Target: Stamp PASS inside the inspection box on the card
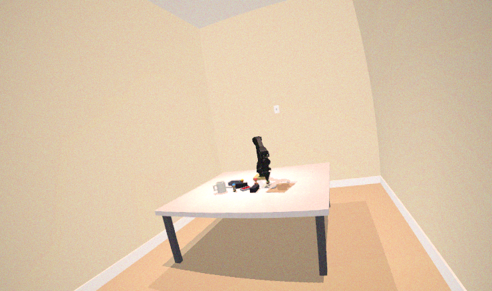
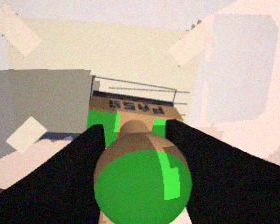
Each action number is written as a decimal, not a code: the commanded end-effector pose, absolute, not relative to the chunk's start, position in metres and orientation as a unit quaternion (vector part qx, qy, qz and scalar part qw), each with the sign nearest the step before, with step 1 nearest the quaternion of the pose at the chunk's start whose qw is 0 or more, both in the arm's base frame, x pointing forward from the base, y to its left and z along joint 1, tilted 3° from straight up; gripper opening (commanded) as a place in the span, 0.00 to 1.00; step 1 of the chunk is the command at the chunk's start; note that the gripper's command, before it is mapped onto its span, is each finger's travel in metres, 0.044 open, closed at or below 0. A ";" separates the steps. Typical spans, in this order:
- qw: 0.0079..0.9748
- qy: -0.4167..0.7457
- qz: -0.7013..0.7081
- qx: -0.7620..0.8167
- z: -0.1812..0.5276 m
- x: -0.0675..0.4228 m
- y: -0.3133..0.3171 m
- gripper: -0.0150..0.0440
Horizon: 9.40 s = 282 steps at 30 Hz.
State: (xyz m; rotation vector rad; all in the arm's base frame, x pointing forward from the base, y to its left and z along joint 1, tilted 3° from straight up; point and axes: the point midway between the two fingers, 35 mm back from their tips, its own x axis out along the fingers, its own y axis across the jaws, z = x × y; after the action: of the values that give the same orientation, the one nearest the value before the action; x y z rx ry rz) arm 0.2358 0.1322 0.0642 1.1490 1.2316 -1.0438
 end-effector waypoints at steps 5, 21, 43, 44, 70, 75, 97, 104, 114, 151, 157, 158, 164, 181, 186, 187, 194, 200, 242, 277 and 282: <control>0.548 0.518 -0.443 0.484 0.058 0.235 0.131 0.25; 0.548 0.518 -0.443 0.484 0.055 0.235 0.131 0.25; 0.548 0.518 -0.443 0.484 0.052 0.235 0.131 0.25; 0.548 0.518 -0.443 0.484 0.052 0.235 0.131 0.25; 0.548 0.518 -0.443 0.484 0.050 0.236 0.131 0.25; 0.548 0.518 -0.443 0.484 0.050 0.236 0.131 0.25; 0.548 0.518 -0.443 0.484 0.056 0.235 0.131 0.25; 0.548 0.518 -0.443 0.484 0.060 0.235 0.131 0.25; 0.548 0.518 -0.443 0.485 0.070 0.235 0.131 0.25; 0.548 0.518 -0.443 0.485 0.124 0.236 0.130 0.25; 0.549 0.518 -0.442 0.485 0.131 0.259 0.133 0.25; 0.549 0.517 -0.442 0.485 0.132 0.263 0.134 0.25; 0.550 0.517 -0.441 0.485 0.136 0.287 0.135 0.25; 0.552 0.515 -0.440 0.486 0.139 0.354 0.131 0.25; 0.553 0.515 -0.439 0.486 0.138 0.373 0.128 0.25; 0.553 0.515 -0.439 0.486 0.138 0.375 0.127 0.25; 0.553 0.515 -0.439 0.486 0.132 0.376 0.127 0.25; 0.553 0.515 -0.439 0.486 0.122 0.378 0.128 0.25; 0.553 0.513 -0.440 0.487 0.073 0.382 0.129 0.57; 0.553 0.515 -0.439 0.486 0.189 0.370 0.126 0.71; 0.553 0.513 -0.440 0.487 0.188 0.371 0.125 0.71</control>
State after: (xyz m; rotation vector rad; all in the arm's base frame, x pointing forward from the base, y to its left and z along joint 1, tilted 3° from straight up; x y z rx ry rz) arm 0.3710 0.1253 0.1884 1.1517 1.2120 -1.0395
